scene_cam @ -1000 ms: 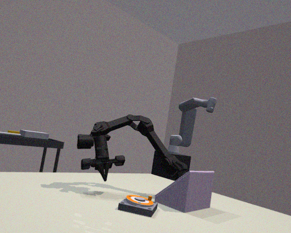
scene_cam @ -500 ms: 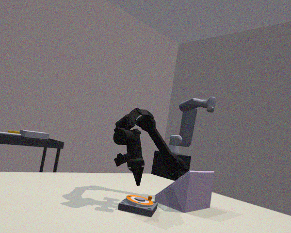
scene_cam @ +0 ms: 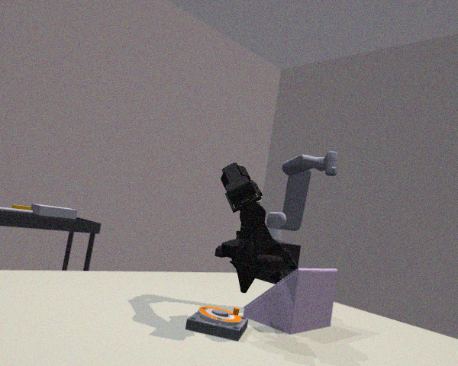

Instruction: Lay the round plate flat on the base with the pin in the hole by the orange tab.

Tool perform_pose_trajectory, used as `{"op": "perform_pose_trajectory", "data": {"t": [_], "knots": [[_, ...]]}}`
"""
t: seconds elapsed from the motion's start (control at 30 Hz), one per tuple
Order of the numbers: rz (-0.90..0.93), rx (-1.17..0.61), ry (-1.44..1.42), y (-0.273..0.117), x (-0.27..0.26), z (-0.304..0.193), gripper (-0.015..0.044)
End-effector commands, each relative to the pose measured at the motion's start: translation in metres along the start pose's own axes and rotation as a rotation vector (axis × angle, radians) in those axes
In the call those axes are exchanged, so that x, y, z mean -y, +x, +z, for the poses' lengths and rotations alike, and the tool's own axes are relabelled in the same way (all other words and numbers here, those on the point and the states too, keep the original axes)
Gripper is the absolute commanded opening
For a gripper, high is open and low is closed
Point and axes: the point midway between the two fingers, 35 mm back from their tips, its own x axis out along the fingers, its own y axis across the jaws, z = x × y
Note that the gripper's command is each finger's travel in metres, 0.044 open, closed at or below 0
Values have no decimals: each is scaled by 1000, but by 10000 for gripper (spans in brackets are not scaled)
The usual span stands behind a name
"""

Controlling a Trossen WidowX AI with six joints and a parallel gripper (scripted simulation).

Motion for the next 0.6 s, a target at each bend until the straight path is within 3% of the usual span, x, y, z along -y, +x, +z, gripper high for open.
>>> {"op": "perform_pose_trajectory", "data": {"t": [0.0,0.37,0.57], "knots": [[-17,1,-29,3,0,-3,0],[-18,2,-29,47,1,-3,0],[-18,2,-29,51,2,-4,0]]}}
